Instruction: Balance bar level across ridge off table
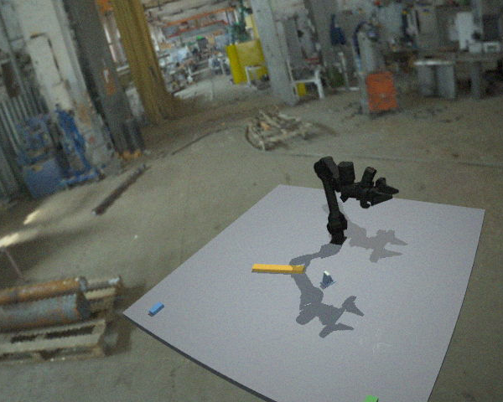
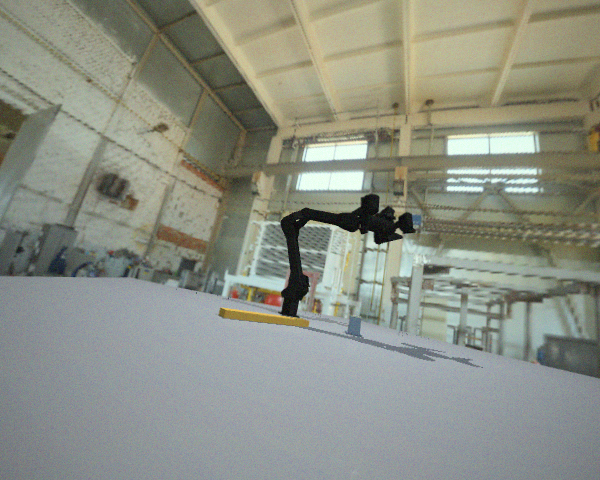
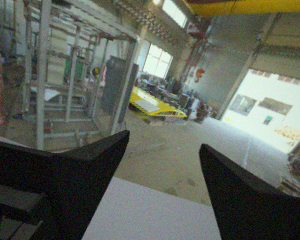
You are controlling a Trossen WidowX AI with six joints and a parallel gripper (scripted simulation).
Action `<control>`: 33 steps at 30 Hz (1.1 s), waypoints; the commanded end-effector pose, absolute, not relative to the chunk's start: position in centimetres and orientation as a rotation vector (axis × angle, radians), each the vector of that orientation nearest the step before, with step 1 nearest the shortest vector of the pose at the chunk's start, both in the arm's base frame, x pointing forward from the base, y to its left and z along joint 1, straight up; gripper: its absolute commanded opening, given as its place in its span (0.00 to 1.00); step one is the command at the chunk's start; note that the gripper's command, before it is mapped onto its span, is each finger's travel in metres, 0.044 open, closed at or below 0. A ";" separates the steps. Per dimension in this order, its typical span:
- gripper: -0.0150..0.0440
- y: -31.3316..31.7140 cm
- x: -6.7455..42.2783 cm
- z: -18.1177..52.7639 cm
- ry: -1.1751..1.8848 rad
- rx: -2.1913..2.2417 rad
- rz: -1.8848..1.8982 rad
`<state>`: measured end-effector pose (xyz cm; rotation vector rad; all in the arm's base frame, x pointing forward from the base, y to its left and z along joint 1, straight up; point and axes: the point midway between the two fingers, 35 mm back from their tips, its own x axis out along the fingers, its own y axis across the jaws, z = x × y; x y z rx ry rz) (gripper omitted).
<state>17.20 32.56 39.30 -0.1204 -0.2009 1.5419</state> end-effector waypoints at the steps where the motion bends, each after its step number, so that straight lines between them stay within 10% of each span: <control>1: 0.79 31.8 20.5 38.1 -0.073 -0.087 1.447; 33: 0.79 17.4 37.8 27.2 0.626 0.243 0.657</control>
